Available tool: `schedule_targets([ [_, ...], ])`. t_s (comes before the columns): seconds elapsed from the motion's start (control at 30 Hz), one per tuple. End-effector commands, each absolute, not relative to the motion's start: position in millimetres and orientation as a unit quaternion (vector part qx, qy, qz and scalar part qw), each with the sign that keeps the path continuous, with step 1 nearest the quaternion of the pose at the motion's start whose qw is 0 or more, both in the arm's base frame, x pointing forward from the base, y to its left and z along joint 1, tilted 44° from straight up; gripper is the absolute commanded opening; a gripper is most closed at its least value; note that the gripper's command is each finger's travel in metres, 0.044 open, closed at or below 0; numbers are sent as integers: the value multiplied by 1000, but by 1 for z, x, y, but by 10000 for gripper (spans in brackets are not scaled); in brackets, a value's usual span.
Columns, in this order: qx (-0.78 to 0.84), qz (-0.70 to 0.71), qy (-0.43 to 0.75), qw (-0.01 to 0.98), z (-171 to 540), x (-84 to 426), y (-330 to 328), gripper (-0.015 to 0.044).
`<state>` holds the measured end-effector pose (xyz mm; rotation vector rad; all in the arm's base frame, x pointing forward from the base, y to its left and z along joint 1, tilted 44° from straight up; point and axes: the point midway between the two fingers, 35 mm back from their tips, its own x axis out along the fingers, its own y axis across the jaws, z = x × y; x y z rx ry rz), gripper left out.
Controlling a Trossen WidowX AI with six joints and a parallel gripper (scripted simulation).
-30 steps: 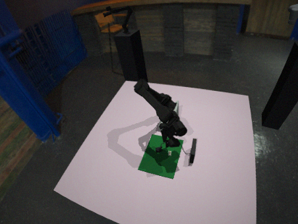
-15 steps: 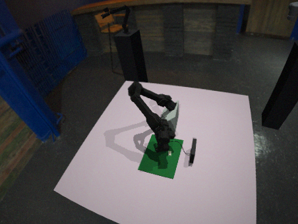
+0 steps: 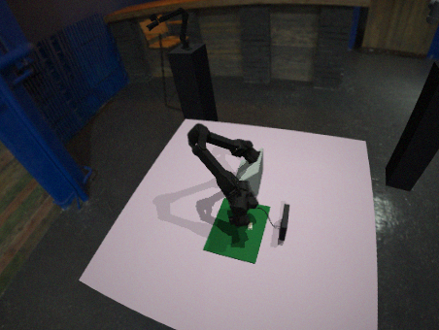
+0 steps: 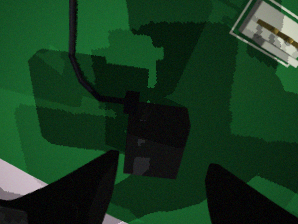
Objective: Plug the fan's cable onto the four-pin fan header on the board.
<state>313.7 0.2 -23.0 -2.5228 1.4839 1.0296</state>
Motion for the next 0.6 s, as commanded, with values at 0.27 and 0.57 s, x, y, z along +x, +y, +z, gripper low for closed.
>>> schedule_targets([
  [0.27,-811,334,480,12,-38,314,-14,210],
  [0.57,-811,334,481,11,-44,315,-21,210],
])
